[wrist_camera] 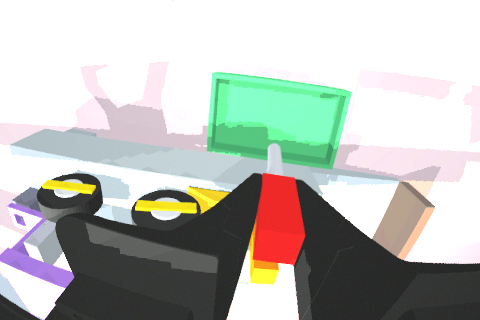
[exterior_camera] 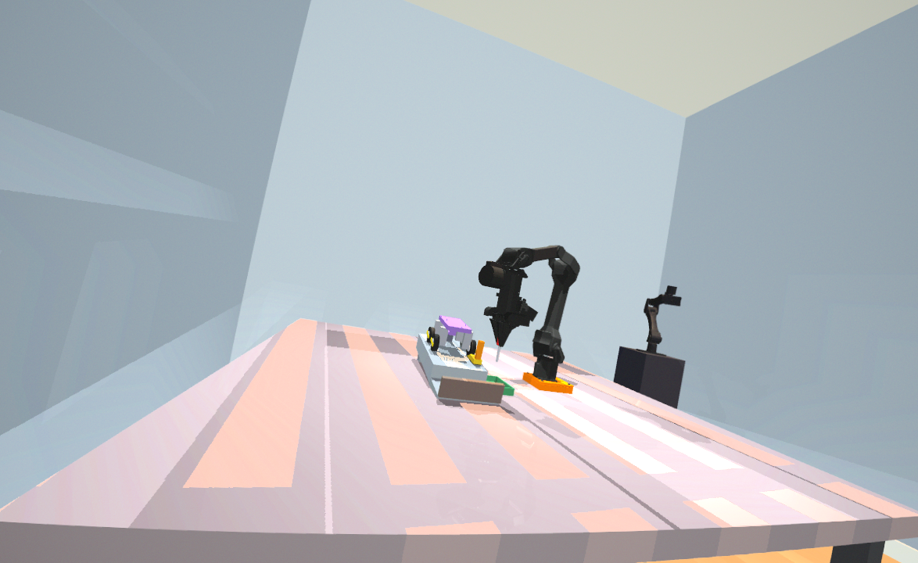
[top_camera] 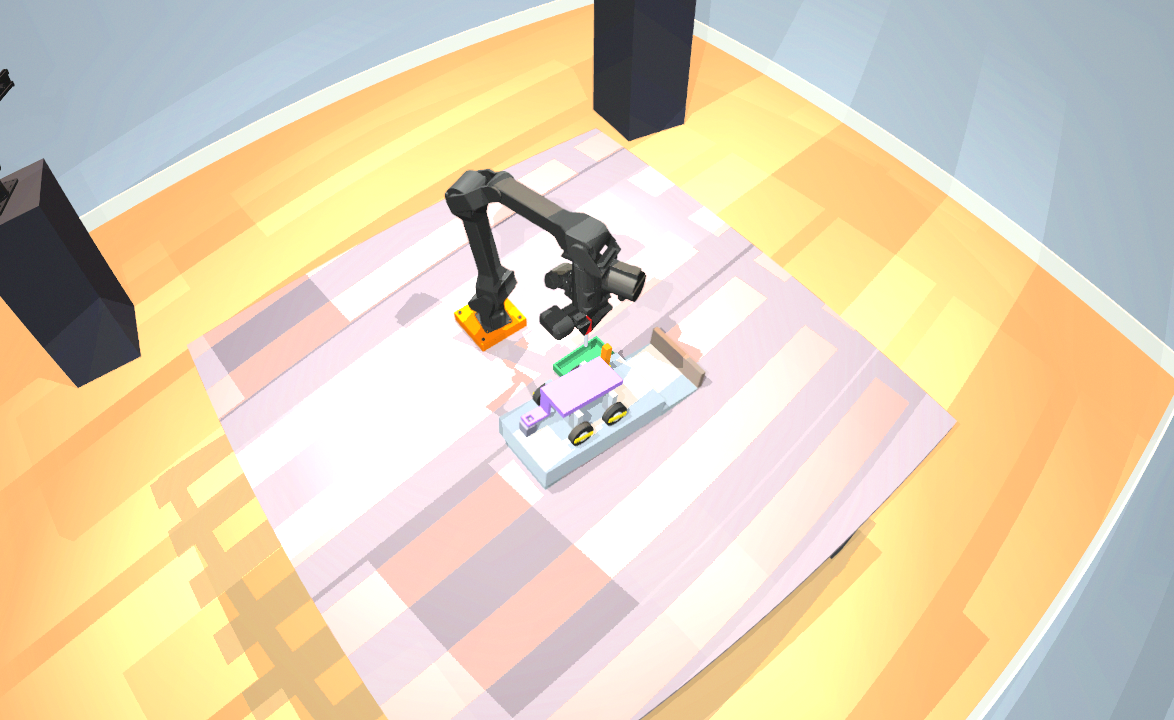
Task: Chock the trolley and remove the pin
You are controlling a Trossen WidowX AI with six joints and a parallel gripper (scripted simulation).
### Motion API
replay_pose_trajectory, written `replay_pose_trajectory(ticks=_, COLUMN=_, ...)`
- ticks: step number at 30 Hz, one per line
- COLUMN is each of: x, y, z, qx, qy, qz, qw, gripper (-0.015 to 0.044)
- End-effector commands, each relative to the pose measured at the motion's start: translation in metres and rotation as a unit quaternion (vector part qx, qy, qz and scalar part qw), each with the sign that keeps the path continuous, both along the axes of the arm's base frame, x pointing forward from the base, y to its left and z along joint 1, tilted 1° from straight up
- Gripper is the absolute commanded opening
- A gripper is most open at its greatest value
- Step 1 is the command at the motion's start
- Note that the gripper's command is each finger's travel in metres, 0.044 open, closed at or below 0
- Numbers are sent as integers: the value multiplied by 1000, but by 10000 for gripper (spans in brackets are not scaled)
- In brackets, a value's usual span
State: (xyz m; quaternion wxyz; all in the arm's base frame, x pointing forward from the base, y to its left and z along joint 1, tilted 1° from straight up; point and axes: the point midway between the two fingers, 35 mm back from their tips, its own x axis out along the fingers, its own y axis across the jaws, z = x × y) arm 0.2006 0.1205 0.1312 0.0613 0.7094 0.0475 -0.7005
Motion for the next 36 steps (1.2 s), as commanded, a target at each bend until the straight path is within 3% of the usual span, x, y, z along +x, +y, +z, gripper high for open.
replay_pose_trajectory(ticks=1, x=-3, y=0, z=-3, qx=5, qy=-4, qz=6, qw=1000, gripper=0)
replay_pose_trajectory(ticks=14, x=-3, y=9, z=-32, qx=85, qy=10, qz=7, qw=996, gripper=0)
replay_pose_trajectory(ticks=28, x=-6, y=28, z=-67, qx=91, qy=10, qz=7, qw=996, gripper=0)
replay_pose_trajectory(ticks=36, x=-5, y=24, z=-68, qx=91, qy=10, qz=7, qw=996, gripper=190)
